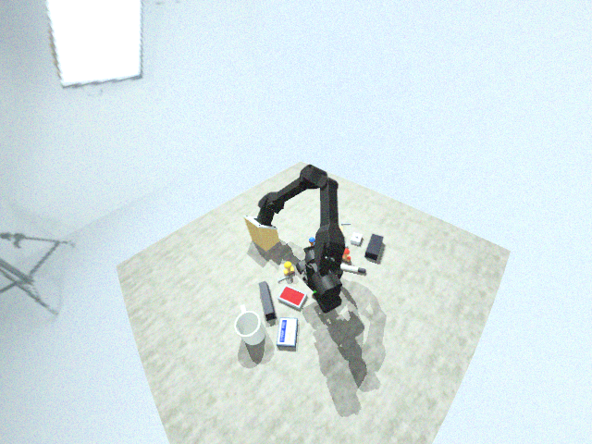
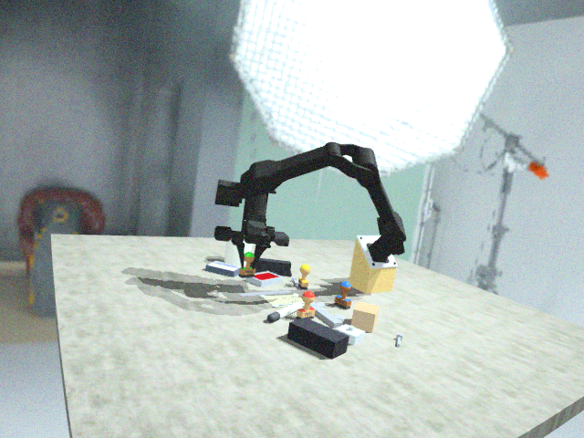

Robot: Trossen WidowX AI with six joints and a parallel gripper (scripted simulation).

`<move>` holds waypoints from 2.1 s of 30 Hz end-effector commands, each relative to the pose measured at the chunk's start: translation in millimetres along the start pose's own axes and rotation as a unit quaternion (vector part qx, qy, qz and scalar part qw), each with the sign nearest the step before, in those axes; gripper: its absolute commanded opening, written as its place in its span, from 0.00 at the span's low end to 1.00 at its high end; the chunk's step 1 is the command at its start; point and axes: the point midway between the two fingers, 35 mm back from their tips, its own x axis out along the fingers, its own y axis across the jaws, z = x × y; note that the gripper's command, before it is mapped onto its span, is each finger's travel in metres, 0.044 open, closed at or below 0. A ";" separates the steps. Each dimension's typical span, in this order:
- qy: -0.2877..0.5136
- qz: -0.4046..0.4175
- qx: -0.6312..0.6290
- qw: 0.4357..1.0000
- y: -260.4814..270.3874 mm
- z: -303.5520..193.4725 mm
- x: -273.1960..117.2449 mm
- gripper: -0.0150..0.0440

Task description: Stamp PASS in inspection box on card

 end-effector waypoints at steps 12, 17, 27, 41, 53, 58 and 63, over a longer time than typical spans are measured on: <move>-0.003 0.003 0.005 1.000 3.0 -1.5 26.0 0.25; -0.004 0.003 0.005 1.000 3.6 -1.4 31.5 0.25; -0.001 0.002 0.000 1.000 2.0 0.2 28.3 0.65; -0.001 0.003 0.005 1.000 2.8 -0.9 -88.9 0.70; -0.001 0.003 0.005 1.000 2.8 -0.9 -88.9 0.70; -0.001 0.003 0.005 1.000 2.8 -0.9 -88.9 0.70; -0.002 0.003 0.006 1.000 2.7 0.0 -88.1 0.70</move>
